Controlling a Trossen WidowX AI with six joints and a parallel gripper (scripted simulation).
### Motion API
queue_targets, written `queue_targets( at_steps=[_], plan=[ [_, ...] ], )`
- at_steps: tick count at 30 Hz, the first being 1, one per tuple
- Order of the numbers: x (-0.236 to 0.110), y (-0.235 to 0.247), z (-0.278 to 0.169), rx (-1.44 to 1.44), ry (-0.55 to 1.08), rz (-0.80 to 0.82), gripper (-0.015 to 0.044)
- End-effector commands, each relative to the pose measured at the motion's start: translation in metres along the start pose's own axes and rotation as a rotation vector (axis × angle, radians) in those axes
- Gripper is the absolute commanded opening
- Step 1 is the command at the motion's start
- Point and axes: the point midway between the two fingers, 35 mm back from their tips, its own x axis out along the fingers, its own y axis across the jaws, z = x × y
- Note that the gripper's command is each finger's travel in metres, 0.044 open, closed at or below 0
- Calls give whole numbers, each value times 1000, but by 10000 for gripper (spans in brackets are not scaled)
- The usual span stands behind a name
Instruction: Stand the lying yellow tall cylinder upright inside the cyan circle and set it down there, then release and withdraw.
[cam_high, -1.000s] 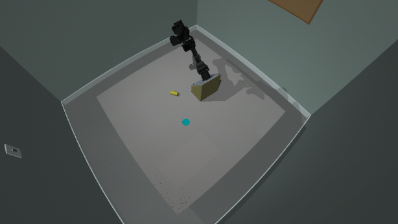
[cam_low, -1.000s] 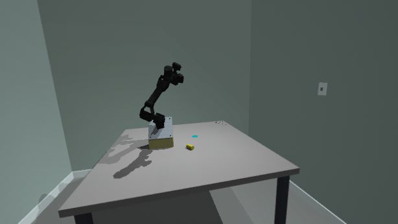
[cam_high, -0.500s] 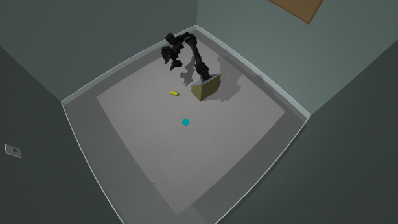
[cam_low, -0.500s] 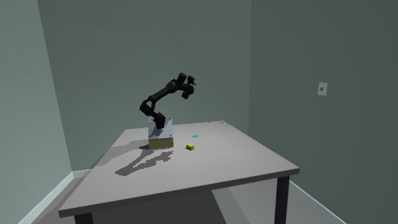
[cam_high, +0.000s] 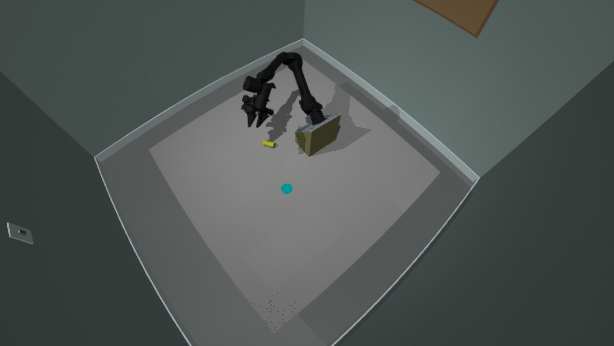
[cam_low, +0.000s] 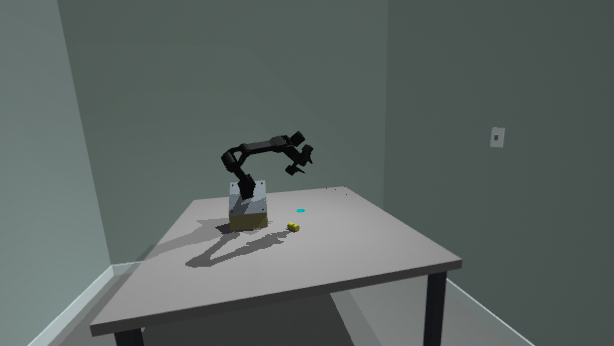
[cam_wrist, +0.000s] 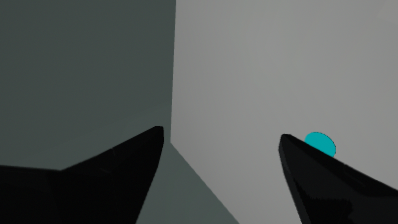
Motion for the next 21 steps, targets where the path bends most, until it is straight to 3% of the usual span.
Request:
queue_targets(
  at_steps=[1,17,21],
  plan=[
    [23,-38,16,-58,-49,-173,309],
    [52,-180,66,-262,-64,-778,309],
    [51,-193,69,-282,-51,-832,309]
  ],
)
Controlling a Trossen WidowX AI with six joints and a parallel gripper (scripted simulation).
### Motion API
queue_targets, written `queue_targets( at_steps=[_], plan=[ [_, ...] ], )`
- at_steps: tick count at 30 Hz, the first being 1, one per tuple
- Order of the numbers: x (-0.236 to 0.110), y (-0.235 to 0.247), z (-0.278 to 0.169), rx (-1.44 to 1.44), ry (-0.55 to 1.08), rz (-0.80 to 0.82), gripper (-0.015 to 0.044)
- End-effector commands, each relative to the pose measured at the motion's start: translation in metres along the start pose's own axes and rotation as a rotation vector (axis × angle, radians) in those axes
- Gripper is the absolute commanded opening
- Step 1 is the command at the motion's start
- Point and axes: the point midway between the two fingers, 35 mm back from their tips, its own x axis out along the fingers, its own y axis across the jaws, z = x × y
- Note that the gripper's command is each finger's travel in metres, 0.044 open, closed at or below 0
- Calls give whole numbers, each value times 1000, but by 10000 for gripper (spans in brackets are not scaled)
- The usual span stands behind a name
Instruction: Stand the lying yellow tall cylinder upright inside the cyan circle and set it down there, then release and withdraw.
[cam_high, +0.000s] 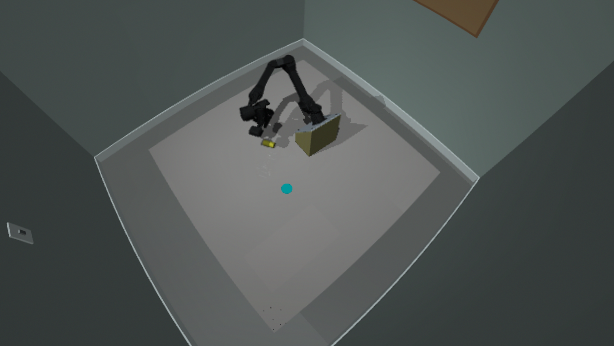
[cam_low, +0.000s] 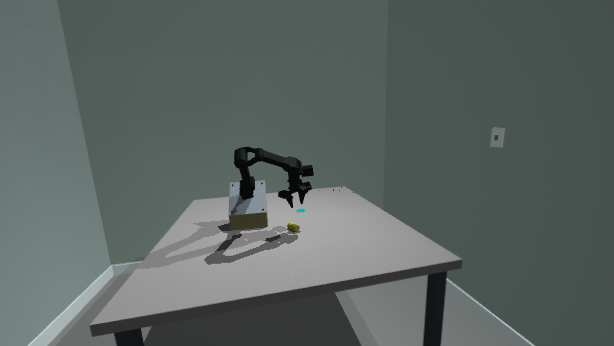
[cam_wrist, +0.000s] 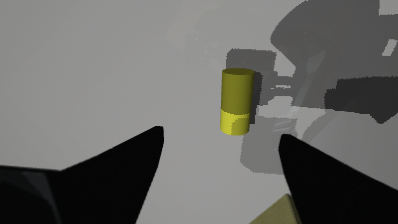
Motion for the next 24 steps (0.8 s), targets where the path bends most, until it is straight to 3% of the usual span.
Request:
queue_targets(
  at_steps=[1,7,18,24],
  plan=[
    [11,-12,-2,-43,11,-65,309],
    [12,-11,-2,-43,12,-65,309],
    [115,-18,-2,-43,9,-67,309],
    [120,-20,-2,-44,6,-68,309]
  ],
)
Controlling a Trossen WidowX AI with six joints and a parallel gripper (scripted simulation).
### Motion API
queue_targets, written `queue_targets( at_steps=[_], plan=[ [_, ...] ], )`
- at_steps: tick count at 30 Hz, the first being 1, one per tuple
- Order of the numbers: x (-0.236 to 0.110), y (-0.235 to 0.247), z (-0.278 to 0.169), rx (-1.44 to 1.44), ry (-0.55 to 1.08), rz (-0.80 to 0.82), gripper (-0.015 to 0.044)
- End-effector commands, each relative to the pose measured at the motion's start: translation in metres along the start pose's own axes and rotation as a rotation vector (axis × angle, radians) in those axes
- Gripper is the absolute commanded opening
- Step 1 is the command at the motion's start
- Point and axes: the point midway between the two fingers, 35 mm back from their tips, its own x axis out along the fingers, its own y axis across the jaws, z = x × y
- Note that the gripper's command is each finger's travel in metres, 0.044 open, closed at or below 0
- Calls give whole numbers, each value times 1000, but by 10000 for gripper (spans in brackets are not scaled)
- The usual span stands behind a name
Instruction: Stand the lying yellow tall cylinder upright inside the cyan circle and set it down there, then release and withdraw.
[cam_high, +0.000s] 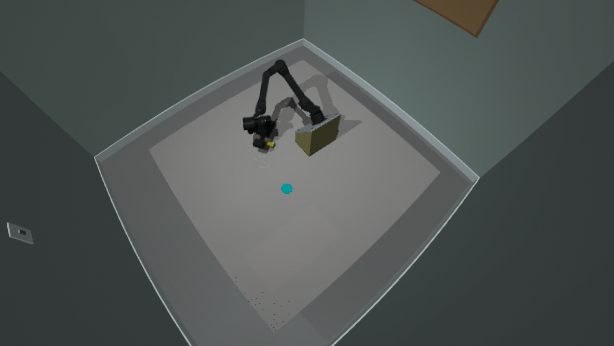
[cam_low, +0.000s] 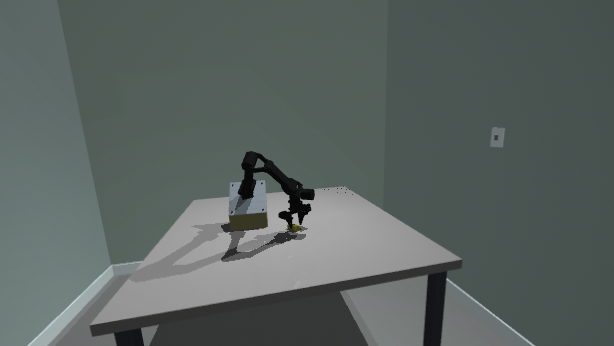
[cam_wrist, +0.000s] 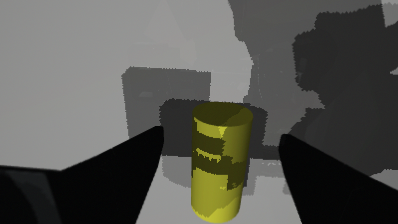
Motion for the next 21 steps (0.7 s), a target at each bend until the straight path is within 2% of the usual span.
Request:
queue_targets(
  at_steps=[1,9,21],
  plan=[
    [8,0,-1,-9,-2,3,309],
    [8,0,-1,-9,-2,3,105],
    [-7,3,2,-52,-16,29,105]
  ],
)
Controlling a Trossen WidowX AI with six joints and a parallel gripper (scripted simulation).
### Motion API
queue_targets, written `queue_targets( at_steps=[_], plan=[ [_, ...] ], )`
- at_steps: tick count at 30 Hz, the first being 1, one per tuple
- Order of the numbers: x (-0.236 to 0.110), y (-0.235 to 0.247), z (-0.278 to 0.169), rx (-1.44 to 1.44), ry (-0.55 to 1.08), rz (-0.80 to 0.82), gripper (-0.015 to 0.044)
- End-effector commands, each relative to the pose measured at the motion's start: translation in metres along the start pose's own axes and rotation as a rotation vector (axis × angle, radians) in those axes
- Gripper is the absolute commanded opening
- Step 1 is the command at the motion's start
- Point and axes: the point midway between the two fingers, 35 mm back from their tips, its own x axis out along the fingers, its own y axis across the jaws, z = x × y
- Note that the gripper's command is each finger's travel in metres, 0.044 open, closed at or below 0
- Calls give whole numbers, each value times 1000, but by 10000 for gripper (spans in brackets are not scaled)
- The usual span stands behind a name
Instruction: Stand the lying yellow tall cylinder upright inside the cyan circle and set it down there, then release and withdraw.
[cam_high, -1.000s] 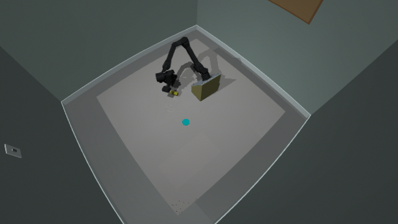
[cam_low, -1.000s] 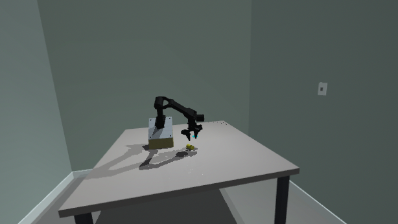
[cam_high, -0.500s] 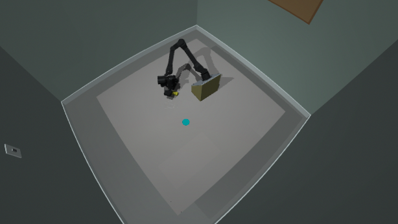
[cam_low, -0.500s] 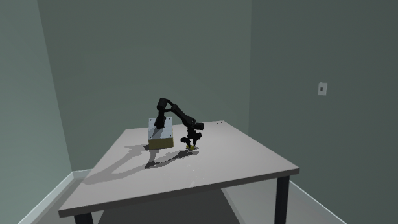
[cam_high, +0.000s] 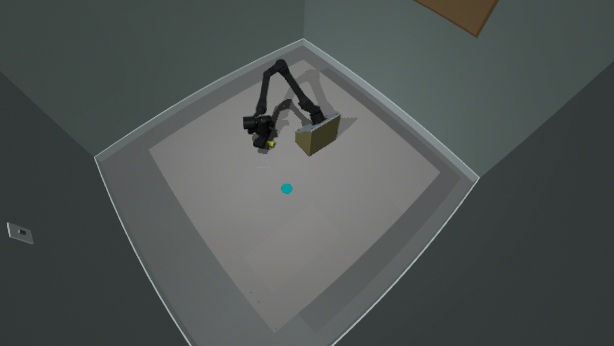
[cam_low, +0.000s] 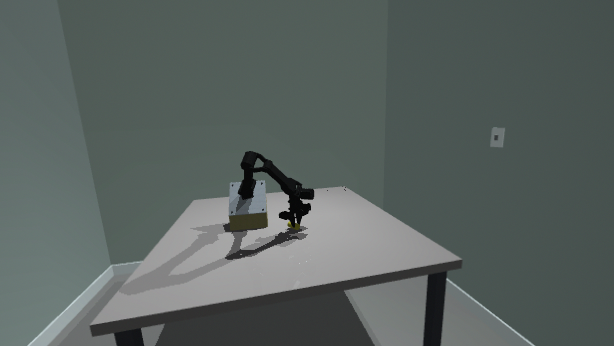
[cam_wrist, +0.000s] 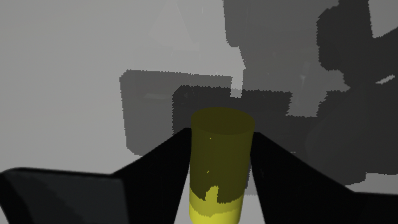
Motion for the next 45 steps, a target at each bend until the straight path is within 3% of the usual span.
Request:
queue_targets(
  at_steps=[1,45],
  plan=[
    [-9,2,2,-8,-1,11,105],
    [-98,2,-1,34,17,-10,105]
  ],
)
